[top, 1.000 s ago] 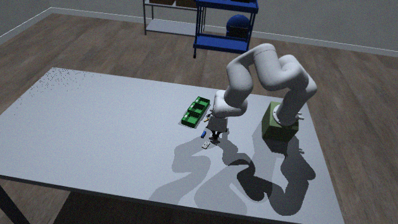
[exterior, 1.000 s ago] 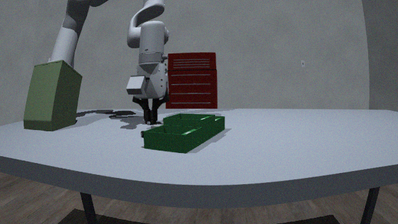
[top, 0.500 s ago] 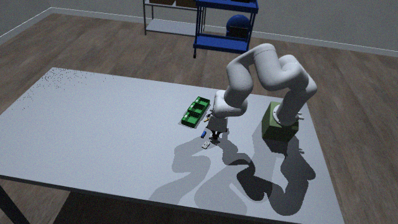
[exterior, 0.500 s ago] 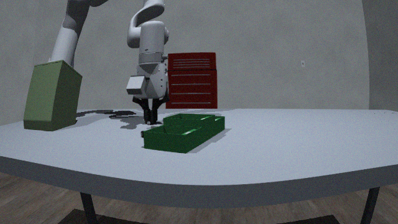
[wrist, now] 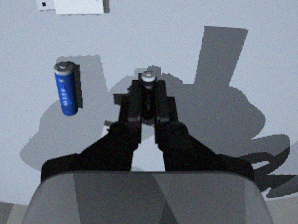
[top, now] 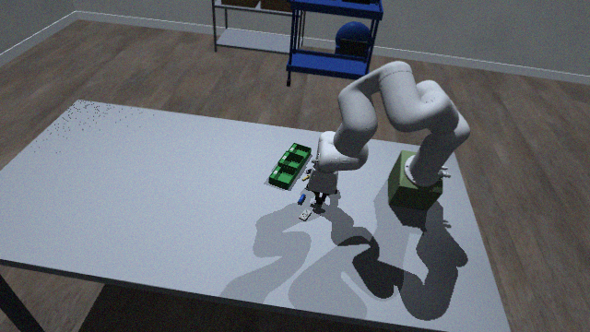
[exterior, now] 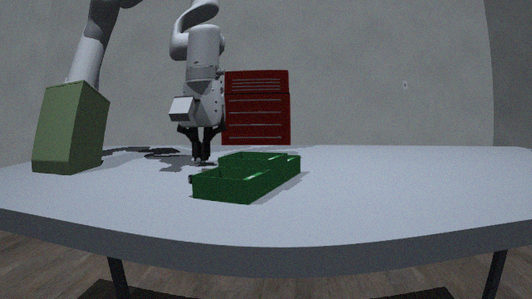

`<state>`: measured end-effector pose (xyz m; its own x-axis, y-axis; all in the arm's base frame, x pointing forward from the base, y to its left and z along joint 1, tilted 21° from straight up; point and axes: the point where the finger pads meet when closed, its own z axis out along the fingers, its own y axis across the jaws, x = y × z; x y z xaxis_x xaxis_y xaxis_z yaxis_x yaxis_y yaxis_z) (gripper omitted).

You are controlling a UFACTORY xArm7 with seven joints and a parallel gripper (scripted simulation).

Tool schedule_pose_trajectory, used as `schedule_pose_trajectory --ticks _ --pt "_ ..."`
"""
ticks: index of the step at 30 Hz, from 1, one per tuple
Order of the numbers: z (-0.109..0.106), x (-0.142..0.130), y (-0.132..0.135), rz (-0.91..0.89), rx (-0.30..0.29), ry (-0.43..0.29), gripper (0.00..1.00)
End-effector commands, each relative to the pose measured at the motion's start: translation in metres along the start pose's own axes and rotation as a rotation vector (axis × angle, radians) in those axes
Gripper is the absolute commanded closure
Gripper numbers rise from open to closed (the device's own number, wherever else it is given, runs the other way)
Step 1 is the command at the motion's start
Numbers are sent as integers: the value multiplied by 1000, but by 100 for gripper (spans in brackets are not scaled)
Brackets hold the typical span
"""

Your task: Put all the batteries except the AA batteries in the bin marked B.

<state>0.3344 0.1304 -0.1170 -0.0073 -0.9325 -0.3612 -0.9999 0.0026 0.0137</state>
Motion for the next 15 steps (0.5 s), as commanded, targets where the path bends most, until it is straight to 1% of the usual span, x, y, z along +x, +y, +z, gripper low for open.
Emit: schedule_pose_trajectory --ticks 1,3,5,13,15 --pt "-18 0 -1 1 3 0 100" --pt "-25 0 -1 1 3 0 100" --pt "-25 0 -1 1 3 0 100" --pt "-51 0 -1 1 3 0 100" --pt "-51 0 -1 1 3 0 100"
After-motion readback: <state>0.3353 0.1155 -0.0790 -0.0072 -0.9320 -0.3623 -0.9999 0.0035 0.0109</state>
